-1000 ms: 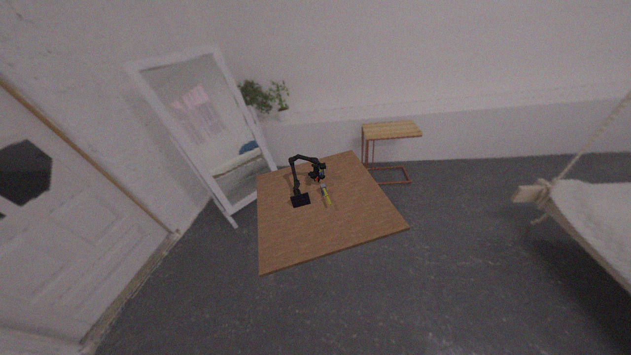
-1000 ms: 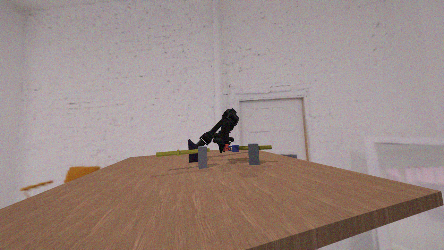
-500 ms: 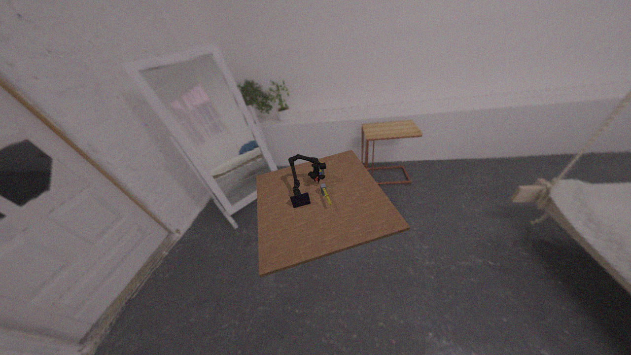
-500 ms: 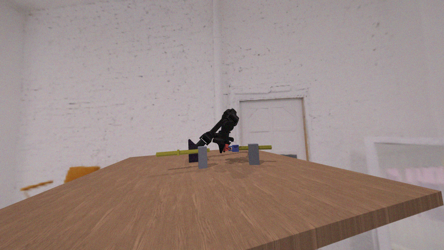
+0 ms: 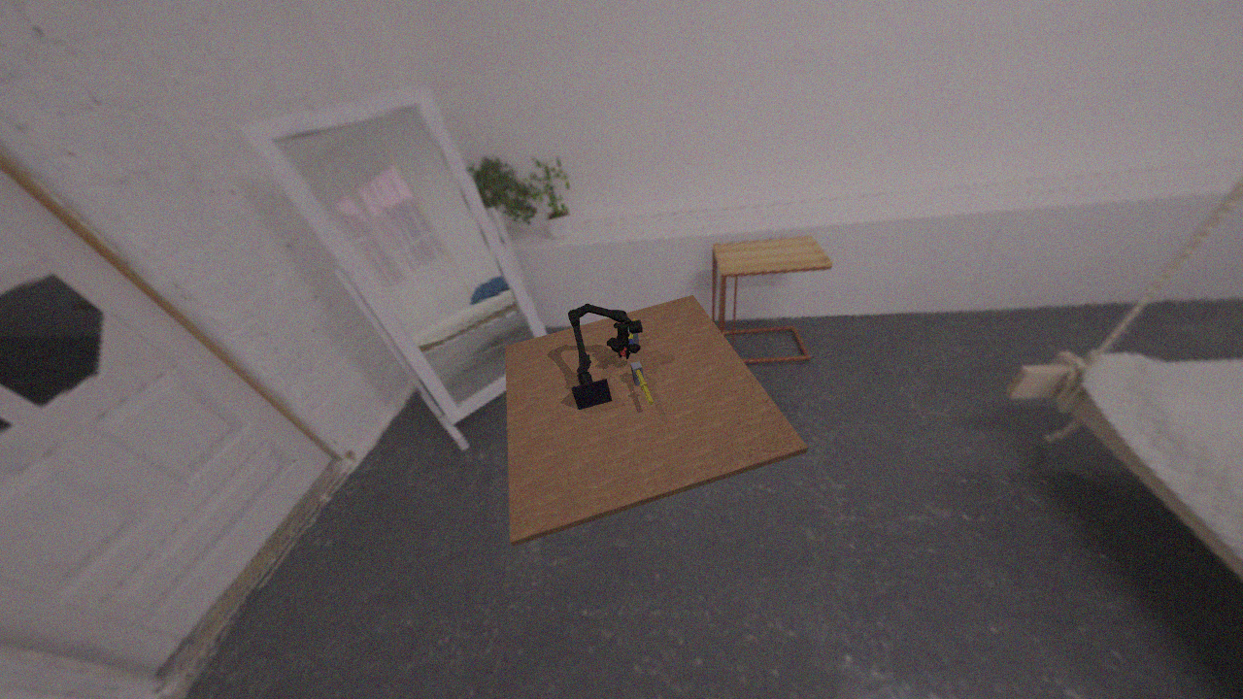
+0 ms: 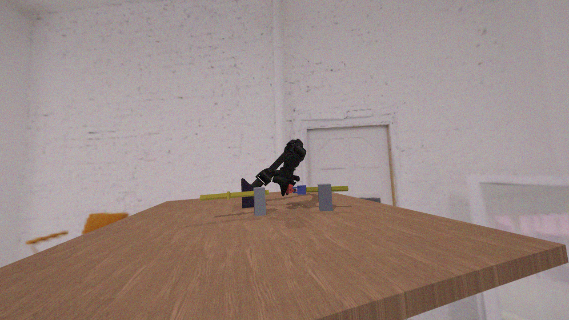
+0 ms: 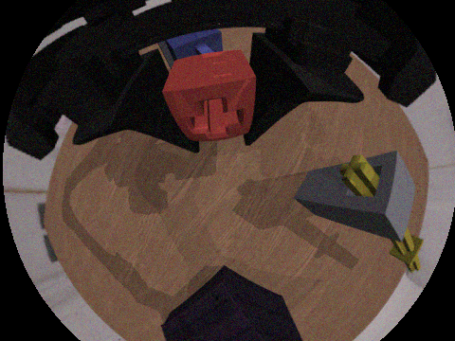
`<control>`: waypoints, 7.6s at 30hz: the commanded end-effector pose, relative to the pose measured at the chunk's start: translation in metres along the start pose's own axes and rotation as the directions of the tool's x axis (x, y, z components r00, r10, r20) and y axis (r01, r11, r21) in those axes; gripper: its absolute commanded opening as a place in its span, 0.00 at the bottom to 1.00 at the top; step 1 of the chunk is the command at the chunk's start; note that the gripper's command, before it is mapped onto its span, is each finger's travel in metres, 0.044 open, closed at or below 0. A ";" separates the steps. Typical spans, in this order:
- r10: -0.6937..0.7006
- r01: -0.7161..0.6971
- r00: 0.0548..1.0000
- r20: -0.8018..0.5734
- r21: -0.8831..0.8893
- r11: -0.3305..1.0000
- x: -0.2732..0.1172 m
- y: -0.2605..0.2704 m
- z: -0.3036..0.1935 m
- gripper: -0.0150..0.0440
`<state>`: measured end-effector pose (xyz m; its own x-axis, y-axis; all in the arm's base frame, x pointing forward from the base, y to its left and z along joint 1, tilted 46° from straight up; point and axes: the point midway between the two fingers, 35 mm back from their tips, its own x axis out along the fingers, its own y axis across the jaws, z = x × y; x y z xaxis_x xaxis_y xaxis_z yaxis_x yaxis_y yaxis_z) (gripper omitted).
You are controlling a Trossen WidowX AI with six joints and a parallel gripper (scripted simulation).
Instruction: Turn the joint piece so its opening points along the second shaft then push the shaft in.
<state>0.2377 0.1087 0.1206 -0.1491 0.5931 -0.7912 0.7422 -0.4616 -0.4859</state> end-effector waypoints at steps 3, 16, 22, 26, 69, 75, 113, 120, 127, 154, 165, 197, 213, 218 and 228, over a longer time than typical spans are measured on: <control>-0.001 0.001 1.000 -0.001 0.003 1.000 0.001 0.000 0.000 0.56; -0.001 0.001 1.000 -0.001 0.003 1.000 0.001 0.000 0.000 0.56; -0.001 0.001 1.000 -0.001 0.003 1.000 0.001 0.000 0.000 0.56; -0.001 0.001 1.000 -0.001 0.003 1.000 0.001 0.000 0.000 0.56; 0.000 0.000 1.000 0.000 0.000 1.000 0.000 0.000 0.000 0.25; 0.007 -0.008 1.000 -0.011 -0.039 0.999 0.000 0.002 0.000 0.25; 0.017 -0.144 0.981 -0.193 -0.670 0.729 0.006 0.033 -0.015 0.25; 0.006 -0.151 0.979 -0.204 -0.700 0.698 0.006 0.035 -0.016 0.25; 0.006 -0.148 0.979 -0.202 -0.695 0.703 0.007 0.034 -0.016 0.25; 0.006 -0.148 0.979 -0.202 -0.695 0.703 0.007 0.034 -0.016 1.00; 0.010 -0.148 0.980 -0.198 -0.695 0.703 0.006 0.034 -0.016 1.00; 0.160 -0.180 0.976 -0.150 -0.964 0.194 -0.086 0.037 0.000 1.00; 0.189 -0.166 0.952 -0.240 -0.926 -0.339 -0.141 0.033 0.017 1.00; 0.195 -0.155 0.947 -0.255 -0.896 -0.416 -0.150 0.031 0.020 1.00; 0.173 -0.183 0.953 -0.248 -0.928 -0.325 -0.145 0.040 0.024 1.00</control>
<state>0.2713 -0.0108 0.2122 0.1633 0.6378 -0.7527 0.3425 0.6788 0.6495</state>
